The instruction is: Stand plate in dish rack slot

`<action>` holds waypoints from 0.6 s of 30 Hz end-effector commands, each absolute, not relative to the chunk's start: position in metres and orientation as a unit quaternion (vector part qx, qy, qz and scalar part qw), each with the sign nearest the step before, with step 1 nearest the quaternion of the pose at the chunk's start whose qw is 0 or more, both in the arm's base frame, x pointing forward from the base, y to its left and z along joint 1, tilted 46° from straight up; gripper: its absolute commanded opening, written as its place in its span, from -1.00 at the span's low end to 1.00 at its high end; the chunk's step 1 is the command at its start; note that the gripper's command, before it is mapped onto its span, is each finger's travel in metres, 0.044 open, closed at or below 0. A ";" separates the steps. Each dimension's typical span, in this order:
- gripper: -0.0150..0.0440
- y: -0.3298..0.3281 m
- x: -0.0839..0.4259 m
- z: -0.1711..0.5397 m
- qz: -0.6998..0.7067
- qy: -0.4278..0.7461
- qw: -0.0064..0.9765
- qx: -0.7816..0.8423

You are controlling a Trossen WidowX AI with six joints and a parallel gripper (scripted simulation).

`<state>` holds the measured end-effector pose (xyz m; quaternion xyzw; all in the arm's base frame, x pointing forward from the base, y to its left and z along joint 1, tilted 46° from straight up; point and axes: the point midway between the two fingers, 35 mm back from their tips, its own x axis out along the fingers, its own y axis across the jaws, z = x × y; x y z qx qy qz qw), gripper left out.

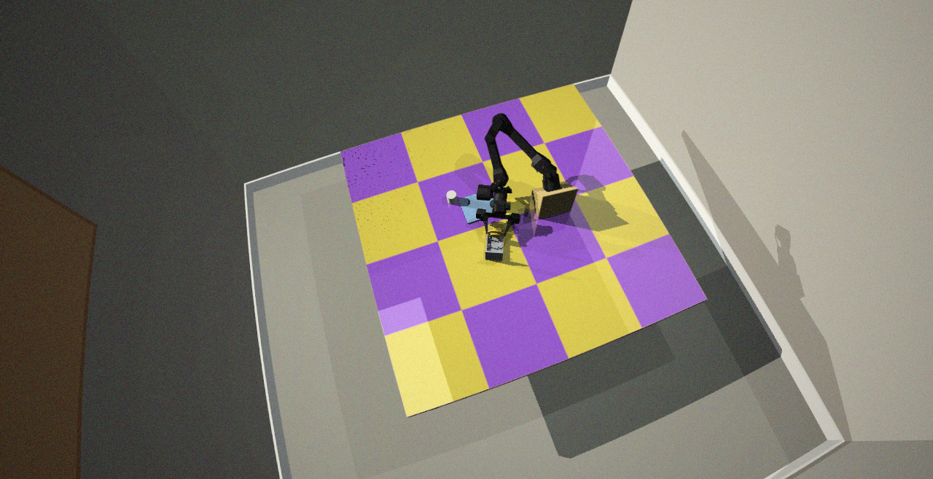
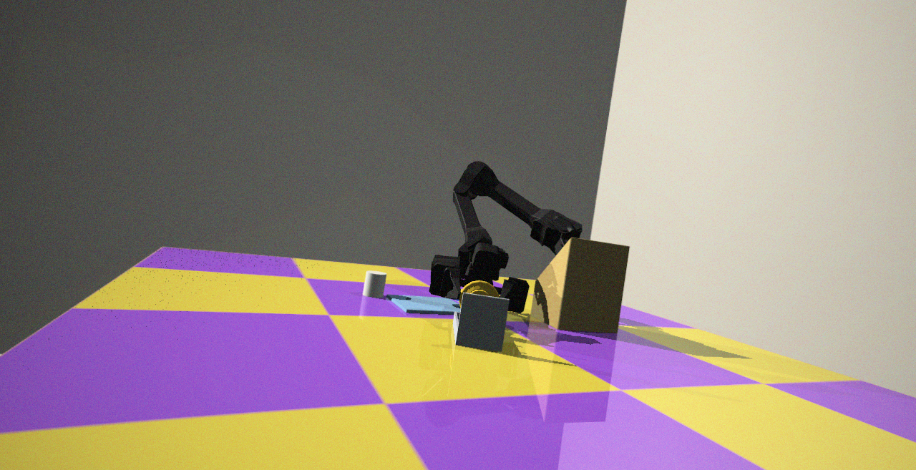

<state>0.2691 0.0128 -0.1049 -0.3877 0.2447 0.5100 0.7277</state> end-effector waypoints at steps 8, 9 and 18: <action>0.49 0.013 0.269 -0.105 0.510 0.245 0.728 -0.388; 0.58 0.013 0.269 -0.105 0.510 0.245 0.728 -0.388; 0.86 0.013 0.269 -0.105 0.510 0.245 0.728 -0.388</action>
